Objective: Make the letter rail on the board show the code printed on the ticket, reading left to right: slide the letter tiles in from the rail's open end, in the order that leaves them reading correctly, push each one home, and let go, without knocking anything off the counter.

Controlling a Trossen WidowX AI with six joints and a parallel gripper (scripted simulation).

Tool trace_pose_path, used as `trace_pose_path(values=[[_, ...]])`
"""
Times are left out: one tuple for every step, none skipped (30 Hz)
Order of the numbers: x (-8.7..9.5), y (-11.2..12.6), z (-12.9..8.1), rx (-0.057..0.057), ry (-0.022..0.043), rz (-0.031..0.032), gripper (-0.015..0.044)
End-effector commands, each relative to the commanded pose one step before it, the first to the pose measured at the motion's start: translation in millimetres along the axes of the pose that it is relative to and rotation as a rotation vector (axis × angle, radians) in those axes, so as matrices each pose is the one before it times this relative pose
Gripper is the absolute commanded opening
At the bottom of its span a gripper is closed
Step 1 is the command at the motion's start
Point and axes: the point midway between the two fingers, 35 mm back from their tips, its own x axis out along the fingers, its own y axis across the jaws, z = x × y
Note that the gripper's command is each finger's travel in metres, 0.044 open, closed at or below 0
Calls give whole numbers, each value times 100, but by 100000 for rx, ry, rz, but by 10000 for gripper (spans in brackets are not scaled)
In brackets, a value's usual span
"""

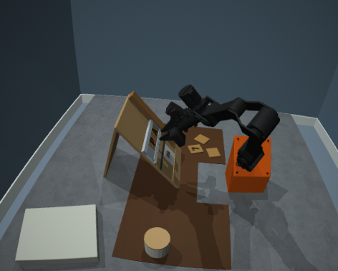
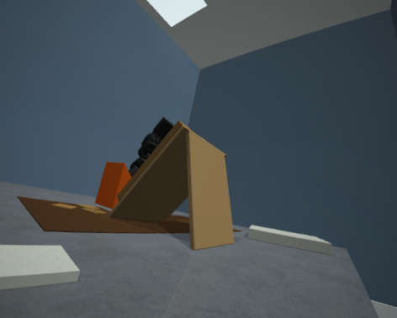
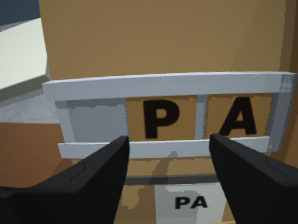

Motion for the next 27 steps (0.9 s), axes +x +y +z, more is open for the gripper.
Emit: trace_pose_path(values=[[8, -9, -8, 28, 17, 15, 137], [0, 0, 0, 0, 0, 0, 111], [0, 0, 0, 0, 0, 0, 85], [0, 0, 0, 0, 0, 0, 59], [0, 0, 0, 0, 0, 0, 32], [0, 0, 0, 0, 0, 0, 6], [0, 0, 0, 0, 0, 0, 0], [0, 0, 0, 0, 0, 0, 0], [0, 0, 0, 0, 0, 0, 0], [0, 0, 0, 0, 0, 0, 0], [0, 0, 0, 0, 0, 0, 0], [0, 0, 0, 0, 0, 0, 0], [0, 0, 0, 0, 0, 0, 0], [0, 0, 0, 0, 0, 0, 0], [0, 0, 0, 0, 0, 0, 0], [0, 0, 0, 0, 0, 0, 0], [0, 0, 0, 0, 0, 0, 0], [30, -22, 21, 29, 270, -79, 0], [87, -64, 62, 83, 815, -235, 0], [141, -98, 102, 131, 1371, -382, 0], [186, -121, 141, 168, 1946, -515, 0], [220, -127, 177, 188, 2547, -628, 0], [241, -110, 208, 191, 3191, -703, 0], [237, -62, 217, 168, 3668, -681, 0], [192, -5, 206, 109, 3764, -603, 0], [149, 54, 191, 54, 3856, -508, 0], [104, 110, 174, -2, 3941, -413, 0]])
